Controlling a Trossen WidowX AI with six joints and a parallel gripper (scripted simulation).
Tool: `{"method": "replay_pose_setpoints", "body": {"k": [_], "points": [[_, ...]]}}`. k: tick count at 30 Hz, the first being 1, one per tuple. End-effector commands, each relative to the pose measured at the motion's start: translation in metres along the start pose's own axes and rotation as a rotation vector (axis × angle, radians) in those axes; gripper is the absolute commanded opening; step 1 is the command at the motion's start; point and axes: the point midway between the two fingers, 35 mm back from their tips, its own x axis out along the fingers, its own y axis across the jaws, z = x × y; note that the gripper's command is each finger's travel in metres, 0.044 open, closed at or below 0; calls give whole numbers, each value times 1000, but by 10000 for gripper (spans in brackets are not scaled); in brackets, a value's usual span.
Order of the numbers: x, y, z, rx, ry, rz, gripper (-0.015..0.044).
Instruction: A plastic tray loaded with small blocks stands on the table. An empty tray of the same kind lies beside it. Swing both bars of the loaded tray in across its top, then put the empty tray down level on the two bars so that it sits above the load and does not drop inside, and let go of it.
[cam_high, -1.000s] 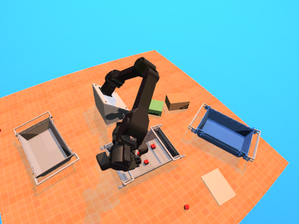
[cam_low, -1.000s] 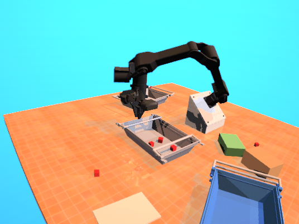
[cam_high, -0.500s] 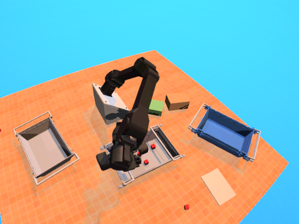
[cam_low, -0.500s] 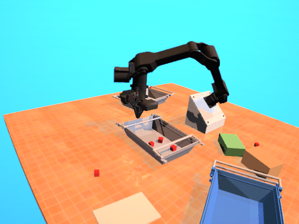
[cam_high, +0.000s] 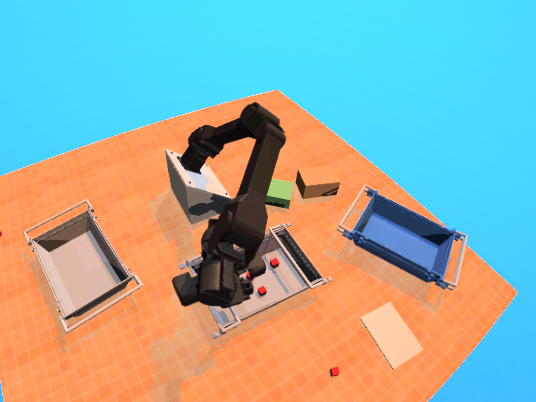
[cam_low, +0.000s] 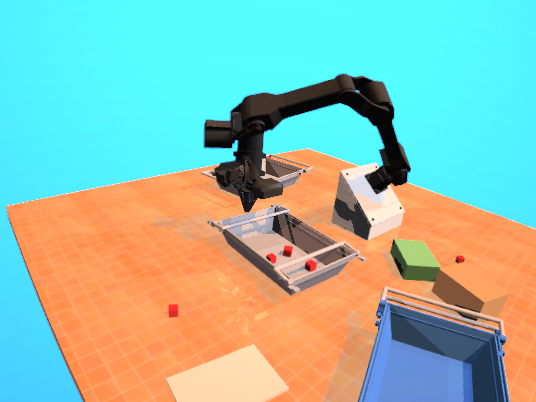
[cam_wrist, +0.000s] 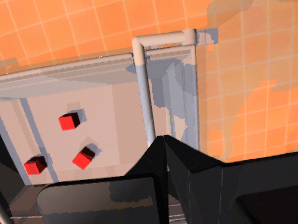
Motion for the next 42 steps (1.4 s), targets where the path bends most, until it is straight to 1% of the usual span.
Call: {"method": "replay_pose_setpoints", "body": {"k": [1,41,42], "points": [[0,0,0,0,0,0,0],[0,0,0,0,0,0,0],[0,0,0,0,0,0,26]]}}
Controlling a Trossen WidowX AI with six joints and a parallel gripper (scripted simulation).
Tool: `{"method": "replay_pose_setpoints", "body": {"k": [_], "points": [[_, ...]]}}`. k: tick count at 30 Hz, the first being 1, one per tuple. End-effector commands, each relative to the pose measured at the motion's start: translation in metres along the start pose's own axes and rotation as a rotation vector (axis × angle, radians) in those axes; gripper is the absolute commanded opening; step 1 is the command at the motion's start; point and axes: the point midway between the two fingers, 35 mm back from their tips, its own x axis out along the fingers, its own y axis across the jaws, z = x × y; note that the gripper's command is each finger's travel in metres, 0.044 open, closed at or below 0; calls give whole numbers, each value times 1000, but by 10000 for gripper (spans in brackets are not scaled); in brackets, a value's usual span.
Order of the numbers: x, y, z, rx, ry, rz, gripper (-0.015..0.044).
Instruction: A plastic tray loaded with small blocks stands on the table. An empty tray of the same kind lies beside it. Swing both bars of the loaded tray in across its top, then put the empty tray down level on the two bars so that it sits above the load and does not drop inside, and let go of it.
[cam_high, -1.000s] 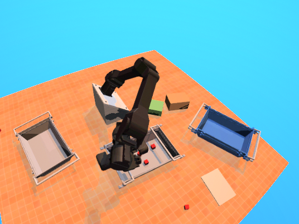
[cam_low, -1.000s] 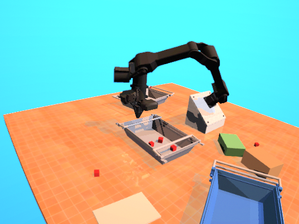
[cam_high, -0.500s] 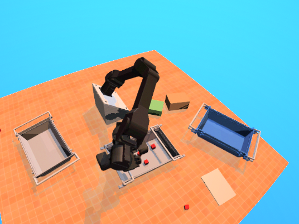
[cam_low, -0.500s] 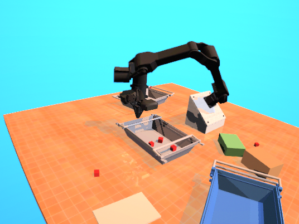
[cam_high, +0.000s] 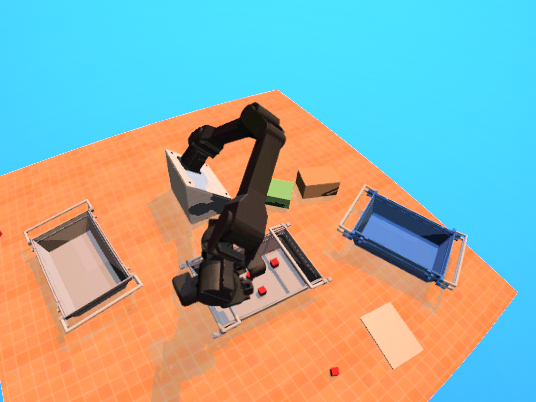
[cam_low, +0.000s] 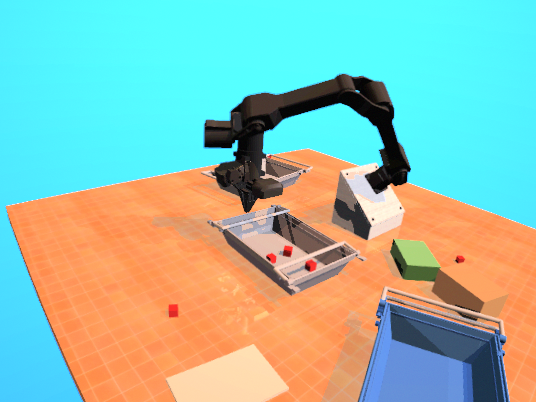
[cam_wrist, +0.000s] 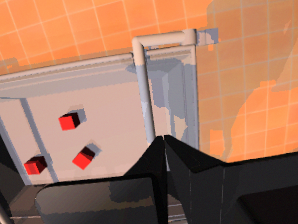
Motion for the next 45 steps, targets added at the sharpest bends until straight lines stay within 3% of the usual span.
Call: {"method": "replay_pose_setpoints", "body": {"k": [1,7,15,16,24,30,40,45], "points": [[0,0,0,0,0,0,53],[-7,0,1,0,0,-1,210],[-92,1,-4,1,1,-2,420],[-56,0,-2,3,13,4,440],[-63,-103,-74,-6,-3,-47,440],[-53,-162,-152,6,8,-56,440],[-19,-207,-278,-206,12,-28,440],[-16,-208,-287,-223,11,-24,440]]}}
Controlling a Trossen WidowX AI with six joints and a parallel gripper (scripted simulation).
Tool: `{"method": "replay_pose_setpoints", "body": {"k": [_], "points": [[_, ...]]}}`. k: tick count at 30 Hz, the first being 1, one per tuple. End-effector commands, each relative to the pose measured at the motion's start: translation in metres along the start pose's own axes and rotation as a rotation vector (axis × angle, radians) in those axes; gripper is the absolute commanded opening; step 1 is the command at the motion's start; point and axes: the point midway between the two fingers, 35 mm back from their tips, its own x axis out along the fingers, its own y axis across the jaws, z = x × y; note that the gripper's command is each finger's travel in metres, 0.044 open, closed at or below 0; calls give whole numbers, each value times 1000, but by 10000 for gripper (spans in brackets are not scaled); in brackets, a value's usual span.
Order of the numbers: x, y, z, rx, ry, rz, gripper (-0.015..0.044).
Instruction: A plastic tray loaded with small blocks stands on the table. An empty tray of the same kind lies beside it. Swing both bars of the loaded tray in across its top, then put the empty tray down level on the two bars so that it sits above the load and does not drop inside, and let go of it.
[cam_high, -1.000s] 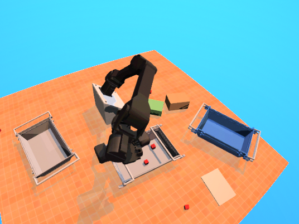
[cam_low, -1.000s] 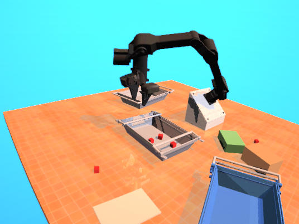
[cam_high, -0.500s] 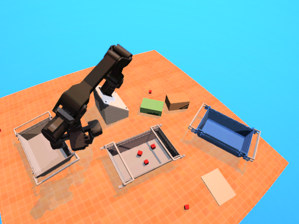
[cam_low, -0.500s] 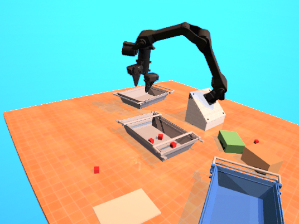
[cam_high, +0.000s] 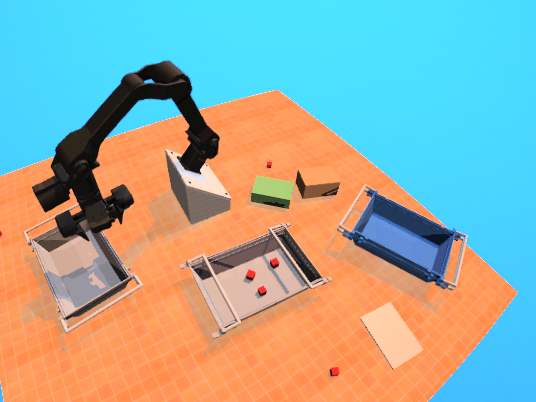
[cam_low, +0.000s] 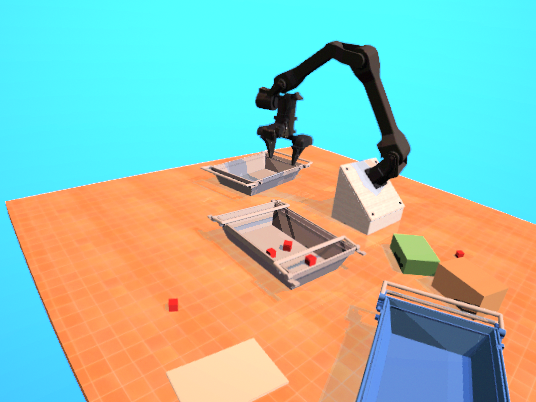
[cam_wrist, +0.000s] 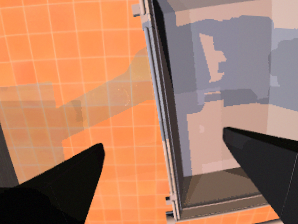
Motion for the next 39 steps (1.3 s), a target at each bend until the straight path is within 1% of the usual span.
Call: {"method": "replay_pose_setpoints", "body": {"k": [1,4,7,19,28,39], "points": [[5,1,-7,-44,10,2,440],[6,1,-7,-44,10,2,440],[15,0,-6,-44,9,1,440],[85,-1,-5,-45,7,0,440],[89,-1,-5,-45,7,0,440],[89,-1,-5,-45,7,0,279]]}}
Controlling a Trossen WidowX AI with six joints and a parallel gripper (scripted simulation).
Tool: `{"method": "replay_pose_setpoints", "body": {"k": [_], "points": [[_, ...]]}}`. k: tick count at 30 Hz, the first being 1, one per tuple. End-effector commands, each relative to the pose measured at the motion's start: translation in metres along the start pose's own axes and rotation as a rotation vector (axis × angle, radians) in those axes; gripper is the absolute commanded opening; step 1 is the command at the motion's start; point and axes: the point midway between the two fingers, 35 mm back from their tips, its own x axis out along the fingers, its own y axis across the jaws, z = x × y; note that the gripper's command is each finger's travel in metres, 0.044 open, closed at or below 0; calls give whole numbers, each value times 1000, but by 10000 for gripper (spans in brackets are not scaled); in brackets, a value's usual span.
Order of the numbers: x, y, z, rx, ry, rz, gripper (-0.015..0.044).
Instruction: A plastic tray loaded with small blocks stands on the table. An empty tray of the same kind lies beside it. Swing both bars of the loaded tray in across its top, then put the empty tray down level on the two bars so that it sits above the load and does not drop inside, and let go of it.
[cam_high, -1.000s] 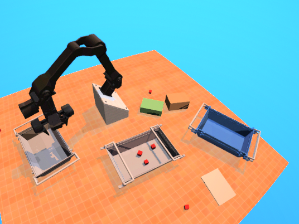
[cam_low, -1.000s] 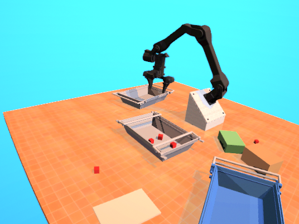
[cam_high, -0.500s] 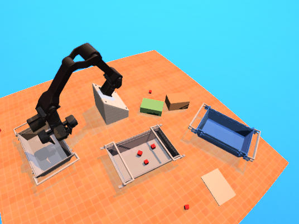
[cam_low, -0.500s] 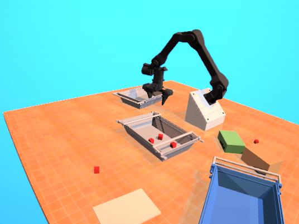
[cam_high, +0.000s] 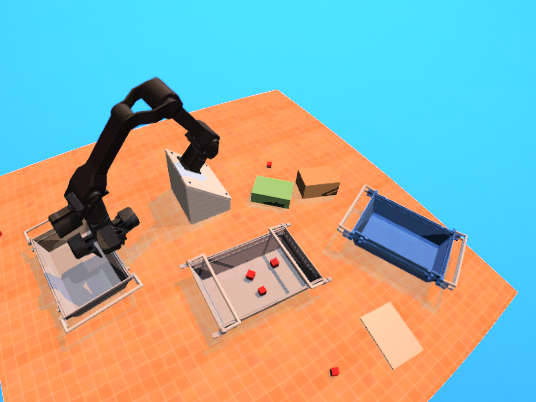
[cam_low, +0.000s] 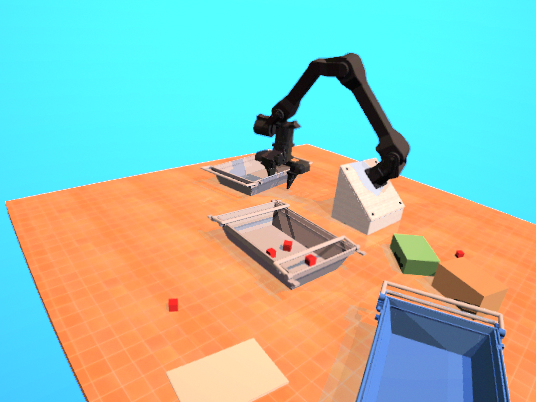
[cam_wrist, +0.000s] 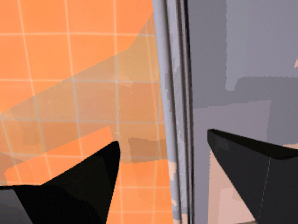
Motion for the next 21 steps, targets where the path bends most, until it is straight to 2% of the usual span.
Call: {"method": "replay_pose_setpoints", "body": {"k": [1,3,21], "points": [[1,0,0,5,-4,1,264],[1,0,0,5,-4,1,235],[1,0,0,5,-4,1,115]]}}
